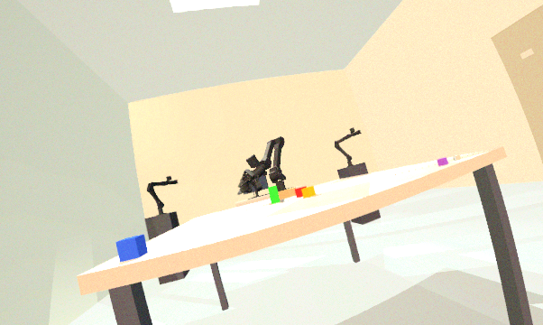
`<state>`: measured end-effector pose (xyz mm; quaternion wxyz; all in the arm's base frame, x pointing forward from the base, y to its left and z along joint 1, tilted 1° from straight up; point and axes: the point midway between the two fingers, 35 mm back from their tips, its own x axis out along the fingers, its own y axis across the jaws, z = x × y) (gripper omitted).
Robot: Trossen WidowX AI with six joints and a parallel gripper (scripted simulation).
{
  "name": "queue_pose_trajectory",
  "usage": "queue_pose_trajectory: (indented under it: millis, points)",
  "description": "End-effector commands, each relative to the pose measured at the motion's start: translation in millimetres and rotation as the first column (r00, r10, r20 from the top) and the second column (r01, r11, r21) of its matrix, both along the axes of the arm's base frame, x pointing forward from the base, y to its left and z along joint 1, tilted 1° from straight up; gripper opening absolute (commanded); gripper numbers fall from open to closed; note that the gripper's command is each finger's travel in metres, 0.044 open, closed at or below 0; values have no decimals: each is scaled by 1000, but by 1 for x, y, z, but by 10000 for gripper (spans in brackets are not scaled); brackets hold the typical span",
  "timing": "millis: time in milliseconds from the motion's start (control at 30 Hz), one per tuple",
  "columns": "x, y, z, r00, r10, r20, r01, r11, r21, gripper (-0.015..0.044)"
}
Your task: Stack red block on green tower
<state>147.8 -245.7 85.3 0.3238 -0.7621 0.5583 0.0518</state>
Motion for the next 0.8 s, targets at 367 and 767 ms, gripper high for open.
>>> queue_pose_trajectory:
  millis: [367,767]
  points:
    - [59,22,10,985,50,165,-83,976,202,440]
    - [129,78,31,950,59,306,-195,877,438,440]
